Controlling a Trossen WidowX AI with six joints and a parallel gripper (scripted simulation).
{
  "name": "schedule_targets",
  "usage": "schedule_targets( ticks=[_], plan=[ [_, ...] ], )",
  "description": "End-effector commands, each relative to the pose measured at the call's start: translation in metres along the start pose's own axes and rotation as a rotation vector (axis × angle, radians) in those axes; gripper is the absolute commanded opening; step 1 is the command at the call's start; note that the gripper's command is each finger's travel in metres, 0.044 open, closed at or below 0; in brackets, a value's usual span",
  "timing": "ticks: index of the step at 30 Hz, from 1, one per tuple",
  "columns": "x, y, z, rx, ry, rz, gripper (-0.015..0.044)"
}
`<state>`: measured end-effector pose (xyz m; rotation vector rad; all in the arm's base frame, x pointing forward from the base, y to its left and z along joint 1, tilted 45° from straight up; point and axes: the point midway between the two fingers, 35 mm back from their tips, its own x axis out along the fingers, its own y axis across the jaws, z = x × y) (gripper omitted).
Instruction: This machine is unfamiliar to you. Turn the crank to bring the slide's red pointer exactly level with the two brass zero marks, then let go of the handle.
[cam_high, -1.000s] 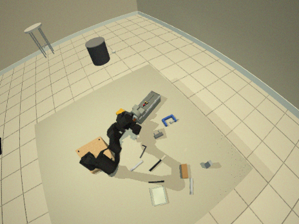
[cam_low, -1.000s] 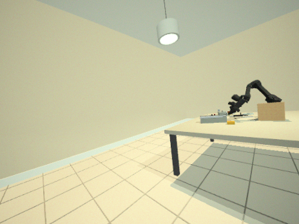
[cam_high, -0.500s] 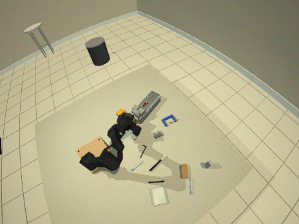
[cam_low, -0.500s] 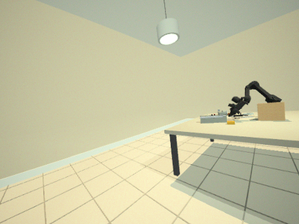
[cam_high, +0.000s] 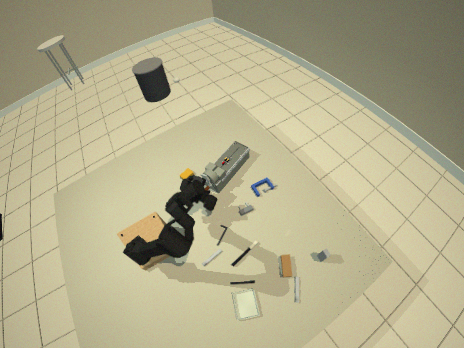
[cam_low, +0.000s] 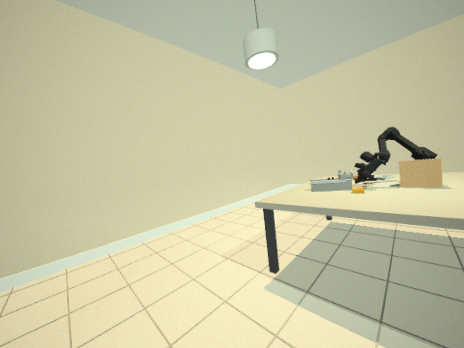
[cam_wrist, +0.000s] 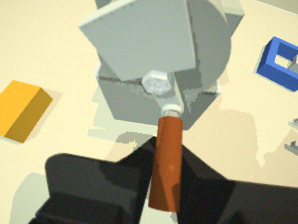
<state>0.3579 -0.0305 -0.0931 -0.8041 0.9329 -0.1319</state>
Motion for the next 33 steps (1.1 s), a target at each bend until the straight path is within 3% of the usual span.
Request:
schedule_targets(
  ticks=[1, 33],
  plan=[
    [0.003, 0.008, -0.003, 0.002, 0.003, 0.009, 0.0],
    [-0.001, 0.029, -0.001, 0.003, 0.003, 0.01, 0.0]
  ],
)
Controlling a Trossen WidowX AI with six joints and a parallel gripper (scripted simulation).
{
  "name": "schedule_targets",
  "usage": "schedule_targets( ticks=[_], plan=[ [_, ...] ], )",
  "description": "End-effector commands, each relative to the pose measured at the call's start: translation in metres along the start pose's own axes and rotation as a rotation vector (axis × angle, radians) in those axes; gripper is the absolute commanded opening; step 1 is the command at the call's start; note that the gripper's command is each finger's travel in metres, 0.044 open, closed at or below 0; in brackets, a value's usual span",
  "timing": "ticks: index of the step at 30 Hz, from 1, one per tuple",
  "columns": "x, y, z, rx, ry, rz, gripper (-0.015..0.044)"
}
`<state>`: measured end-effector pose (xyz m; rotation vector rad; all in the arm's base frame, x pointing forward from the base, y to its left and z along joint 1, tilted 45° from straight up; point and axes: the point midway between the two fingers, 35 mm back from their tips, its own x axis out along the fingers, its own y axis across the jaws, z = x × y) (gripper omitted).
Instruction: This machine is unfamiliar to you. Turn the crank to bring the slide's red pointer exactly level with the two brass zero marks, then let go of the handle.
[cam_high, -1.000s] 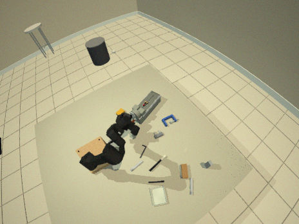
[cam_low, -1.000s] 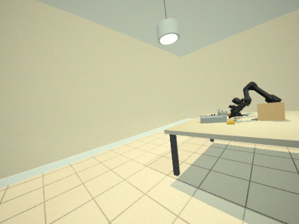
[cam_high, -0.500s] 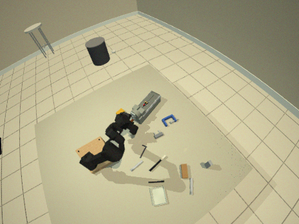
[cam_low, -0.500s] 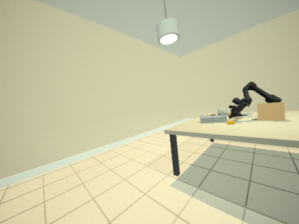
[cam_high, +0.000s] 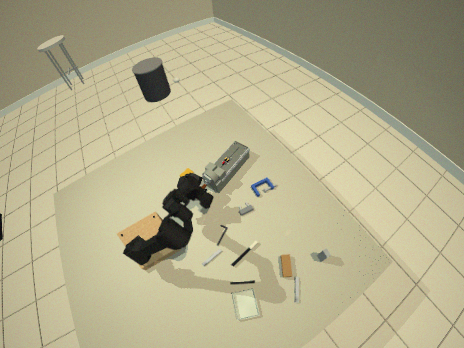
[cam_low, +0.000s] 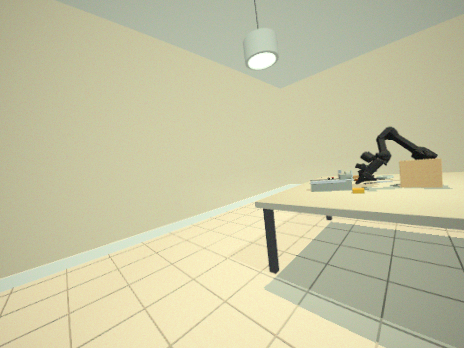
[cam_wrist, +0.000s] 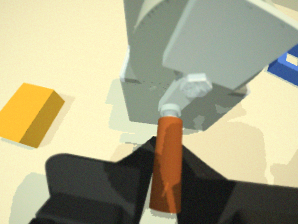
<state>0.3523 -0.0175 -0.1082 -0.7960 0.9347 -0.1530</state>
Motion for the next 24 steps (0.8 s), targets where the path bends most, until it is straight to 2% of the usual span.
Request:
schedule_targets(
  ticks=[1, 24],
  plan=[
    [-0.0019, 0.009, 0.0014, -0.012, -0.006, 0.022, 0.0],
    [-0.009, 0.0185, 0.0077, -0.011, -0.007, 0.023, 0.0]
  ],
)
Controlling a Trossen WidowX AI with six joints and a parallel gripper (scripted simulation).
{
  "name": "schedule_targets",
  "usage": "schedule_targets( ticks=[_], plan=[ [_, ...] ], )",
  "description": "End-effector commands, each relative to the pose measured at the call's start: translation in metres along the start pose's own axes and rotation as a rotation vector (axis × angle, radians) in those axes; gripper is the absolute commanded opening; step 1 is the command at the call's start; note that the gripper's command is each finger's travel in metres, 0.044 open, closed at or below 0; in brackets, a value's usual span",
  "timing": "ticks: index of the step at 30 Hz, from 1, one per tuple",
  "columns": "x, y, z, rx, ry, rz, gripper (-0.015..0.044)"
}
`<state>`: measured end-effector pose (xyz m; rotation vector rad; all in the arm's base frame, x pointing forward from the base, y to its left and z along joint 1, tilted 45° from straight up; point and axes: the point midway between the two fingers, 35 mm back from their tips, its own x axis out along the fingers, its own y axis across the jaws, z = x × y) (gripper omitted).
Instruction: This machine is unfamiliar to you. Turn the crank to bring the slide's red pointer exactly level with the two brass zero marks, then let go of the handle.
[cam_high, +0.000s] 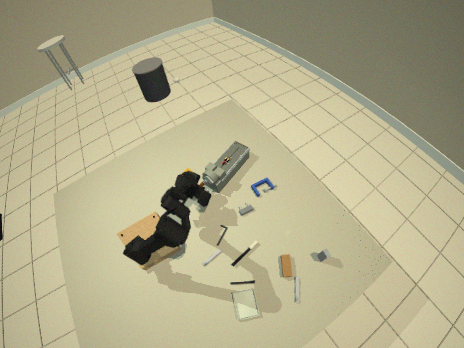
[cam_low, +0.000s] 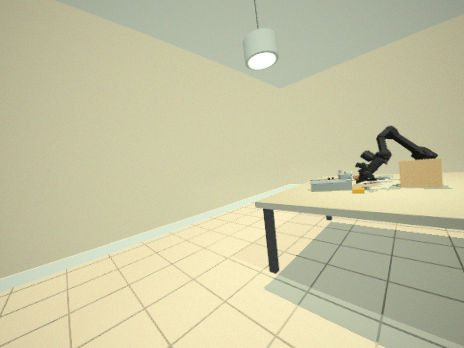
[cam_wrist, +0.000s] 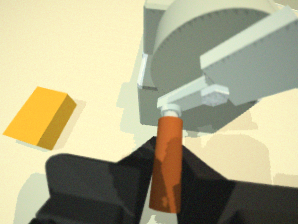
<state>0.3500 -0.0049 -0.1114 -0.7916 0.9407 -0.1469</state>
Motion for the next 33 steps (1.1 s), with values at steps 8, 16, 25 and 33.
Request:
schedule_targets(
  ticks=[8, 16, 25, 33],
  plan=[
    [-0.009, 0.01, 0.008, -0.011, -0.01, 0.014, 0.0],
    [-0.015, 0.012, 0.015, -0.011, -0.01, 0.015, 0.0],
    [-0.023, 0.011, 0.023, -0.011, -0.01, 0.015, 0.0],
    [-0.031, 0.006, 0.03, -0.011, -0.01, 0.015, 0.0]
  ],
)
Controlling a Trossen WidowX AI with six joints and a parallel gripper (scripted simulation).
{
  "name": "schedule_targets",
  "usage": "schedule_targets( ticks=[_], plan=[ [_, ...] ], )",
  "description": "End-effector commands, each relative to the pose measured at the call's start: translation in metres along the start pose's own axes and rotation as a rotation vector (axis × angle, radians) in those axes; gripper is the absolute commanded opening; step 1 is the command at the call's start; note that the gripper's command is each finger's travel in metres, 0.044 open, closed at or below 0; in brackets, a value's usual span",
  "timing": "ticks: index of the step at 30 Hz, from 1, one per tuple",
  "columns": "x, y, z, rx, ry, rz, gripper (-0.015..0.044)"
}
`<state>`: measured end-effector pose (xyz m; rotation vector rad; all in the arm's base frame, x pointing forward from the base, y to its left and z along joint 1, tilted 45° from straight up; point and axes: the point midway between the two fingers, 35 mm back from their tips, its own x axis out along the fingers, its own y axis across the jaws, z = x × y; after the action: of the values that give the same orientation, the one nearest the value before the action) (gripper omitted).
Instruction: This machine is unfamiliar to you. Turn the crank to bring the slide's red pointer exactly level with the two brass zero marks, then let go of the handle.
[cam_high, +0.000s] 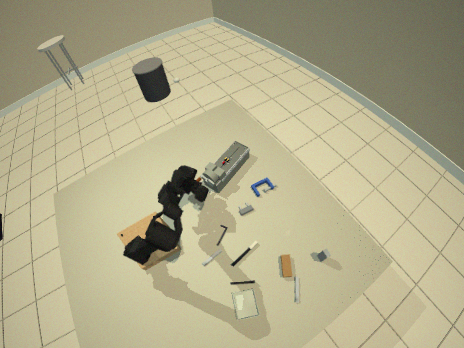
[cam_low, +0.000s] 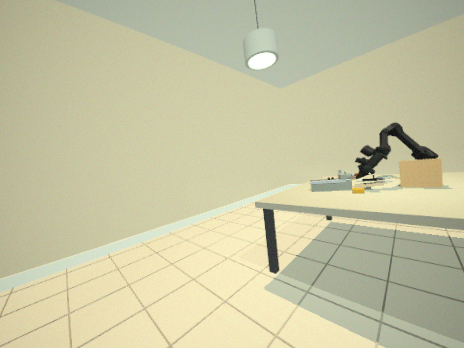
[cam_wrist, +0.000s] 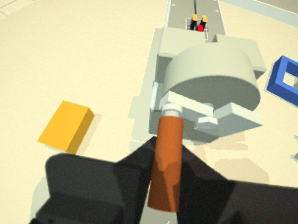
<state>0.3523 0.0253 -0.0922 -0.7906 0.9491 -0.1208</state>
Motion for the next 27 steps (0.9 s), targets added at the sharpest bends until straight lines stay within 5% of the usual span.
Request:
schedule_targets(
  ticks=[1, 27],
  plan=[
    [-0.007, -0.003, 0.006, 0.0, -0.008, -0.008, 0.0],
    [-0.016, -0.033, 0.015, 0.0, -0.008, -0.009, 0.0]
  ],
)
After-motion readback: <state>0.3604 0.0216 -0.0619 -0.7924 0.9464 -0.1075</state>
